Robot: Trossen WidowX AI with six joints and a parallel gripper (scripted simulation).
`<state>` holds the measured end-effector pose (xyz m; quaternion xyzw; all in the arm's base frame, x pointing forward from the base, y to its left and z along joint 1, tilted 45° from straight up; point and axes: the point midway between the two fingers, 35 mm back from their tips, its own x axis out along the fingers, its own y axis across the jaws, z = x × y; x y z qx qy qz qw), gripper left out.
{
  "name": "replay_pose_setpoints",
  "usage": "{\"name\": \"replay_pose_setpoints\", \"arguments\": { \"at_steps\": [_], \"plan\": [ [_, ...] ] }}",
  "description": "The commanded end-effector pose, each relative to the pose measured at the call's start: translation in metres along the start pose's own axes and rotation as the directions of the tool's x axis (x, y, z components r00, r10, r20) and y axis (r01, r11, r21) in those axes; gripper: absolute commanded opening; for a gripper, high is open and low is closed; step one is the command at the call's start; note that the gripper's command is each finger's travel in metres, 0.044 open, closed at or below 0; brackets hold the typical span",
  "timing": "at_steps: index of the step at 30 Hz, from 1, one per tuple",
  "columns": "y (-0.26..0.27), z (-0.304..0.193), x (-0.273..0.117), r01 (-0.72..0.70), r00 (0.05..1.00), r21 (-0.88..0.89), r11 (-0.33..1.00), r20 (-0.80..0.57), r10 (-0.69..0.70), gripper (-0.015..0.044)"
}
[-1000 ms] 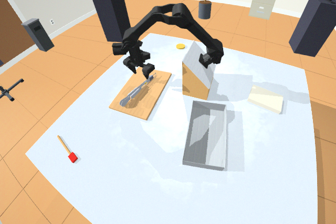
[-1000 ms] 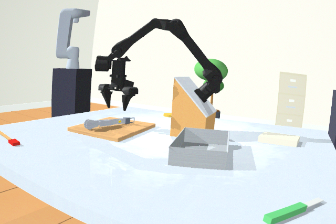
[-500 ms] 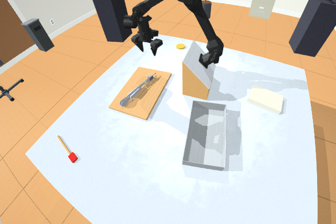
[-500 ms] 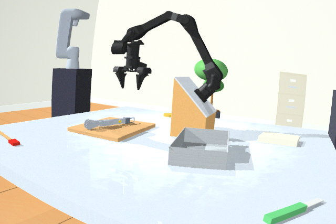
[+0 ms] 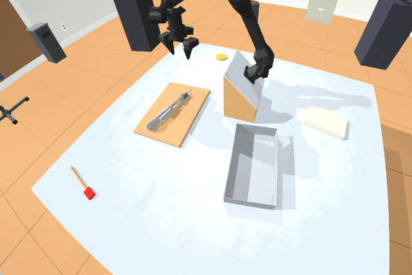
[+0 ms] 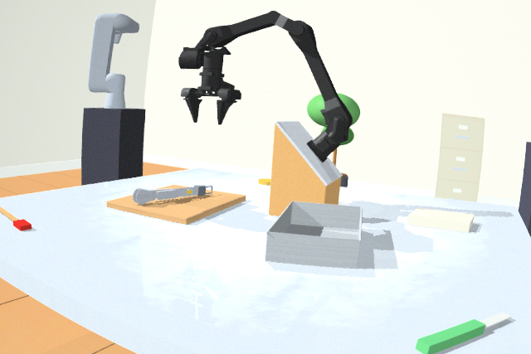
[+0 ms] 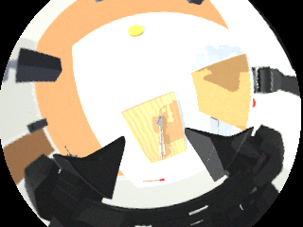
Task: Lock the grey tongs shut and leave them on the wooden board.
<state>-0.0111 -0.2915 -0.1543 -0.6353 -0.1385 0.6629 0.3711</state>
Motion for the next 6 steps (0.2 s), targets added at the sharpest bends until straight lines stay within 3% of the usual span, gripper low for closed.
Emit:
{"name": "replay_pose_setpoints", "arguments": {
  "at_steps": [1, 6],
  "plan": [
    [-0.0003, 0.0003, -0.0002, 0.003, 1.000, 0.004, 1.000, 0.001, -0.003, 0.0440],
    [-0.0003, 0.0003, -0.0002, 0.003, 1.000, 0.004, 1.000, 0.001, -0.003, 0.0440]
  ]
}}
